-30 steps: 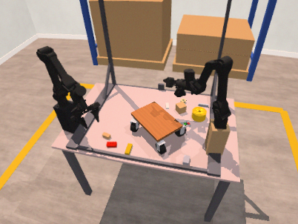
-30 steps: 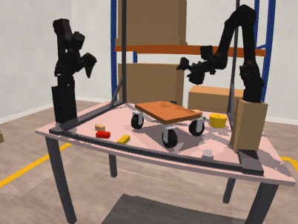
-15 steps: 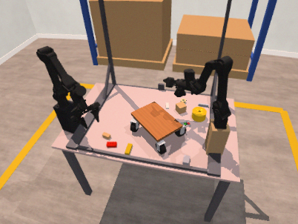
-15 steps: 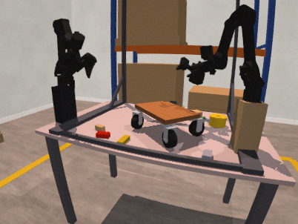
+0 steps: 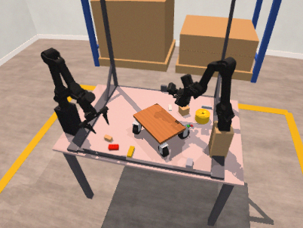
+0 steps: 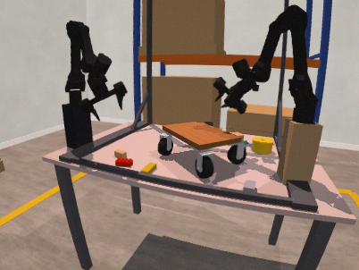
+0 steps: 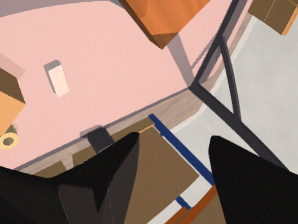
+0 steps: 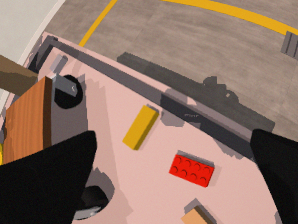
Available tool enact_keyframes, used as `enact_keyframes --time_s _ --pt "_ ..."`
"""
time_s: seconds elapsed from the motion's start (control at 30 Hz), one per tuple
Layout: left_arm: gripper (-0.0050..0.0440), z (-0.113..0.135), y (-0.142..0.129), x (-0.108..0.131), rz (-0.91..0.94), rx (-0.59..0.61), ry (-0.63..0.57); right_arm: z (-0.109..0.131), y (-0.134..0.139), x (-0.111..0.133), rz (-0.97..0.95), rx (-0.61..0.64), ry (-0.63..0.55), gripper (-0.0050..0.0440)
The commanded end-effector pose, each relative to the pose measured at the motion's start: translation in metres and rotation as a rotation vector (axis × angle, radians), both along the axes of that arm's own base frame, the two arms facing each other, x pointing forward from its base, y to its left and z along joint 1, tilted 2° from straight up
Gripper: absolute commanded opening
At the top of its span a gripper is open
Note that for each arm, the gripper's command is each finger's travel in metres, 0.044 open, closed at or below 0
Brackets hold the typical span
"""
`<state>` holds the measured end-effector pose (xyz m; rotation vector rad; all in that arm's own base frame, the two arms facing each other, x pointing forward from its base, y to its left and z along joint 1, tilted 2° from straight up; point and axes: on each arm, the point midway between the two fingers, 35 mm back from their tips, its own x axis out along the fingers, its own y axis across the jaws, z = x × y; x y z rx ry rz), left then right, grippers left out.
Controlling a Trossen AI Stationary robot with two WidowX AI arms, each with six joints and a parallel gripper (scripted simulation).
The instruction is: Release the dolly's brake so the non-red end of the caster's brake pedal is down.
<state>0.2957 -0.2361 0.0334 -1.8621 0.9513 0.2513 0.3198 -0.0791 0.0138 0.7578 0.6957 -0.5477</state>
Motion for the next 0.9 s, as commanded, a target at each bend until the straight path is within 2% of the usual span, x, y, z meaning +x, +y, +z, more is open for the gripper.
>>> enact_keyframes --time_s 0.0,0.03,0.1,0.13,0.2,0.23,0.6,0.67,0.7,0.87 --pt "0.0104 -0.001 0.007 0.002 -0.068 0.138 -0.003 -0.015 0.014 0.003 0.107 -0.055 -0.003 0.0440" --pt "0.0080 -0.006 0.011 0.000 -0.090 0.182 0.006 -0.019 0.019 0.002 0.137 -0.070 0.000 0.0440" --pt "0.0080 -0.006 0.011 0.000 -0.090 0.182 0.006 -0.019 0.019 0.002 0.137 -0.070 0.000 0.0440" --pt "0.0056 -0.018 0.019 -0.007 -0.117 0.254 0.057 -0.023 0.022 0.001 0.164 -0.089 0.004 0.0440" --pt "0.0008 -0.025 0.029 -0.010 -0.193 0.361 0.055 -0.036 0.035 -0.003 0.260 -0.139 0.013 0.0440" --pt "0.0000 -0.029 0.033 -0.013 -0.221 0.400 0.068 -0.039 0.040 -0.004 0.290 -0.155 0.015 0.0440" --pt "0.0000 -0.061 0.084 -0.057 -0.587 0.753 0.250 -0.071 0.081 -0.030 0.614 -0.336 0.029 0.0440" --pt "0.0000 -0.061 0.084 -0.057 -0.587 0.753 0.250 -0.071 0.081 -0.030 0.614 -0.336 0.029 0.0440" --pt "0.0000 -0.066 0.094 -0.071 -0.639 0.788 0.315 -0.073 0.084 -0.033 0.641 -0.355 0.030 0.0440" --pt "-0.0002 -0.067 0.116 -0.096 -0.838 0.869 0.405 -0.082 0.099 -0.048 0.783 -0.436 0.027 0.0440"
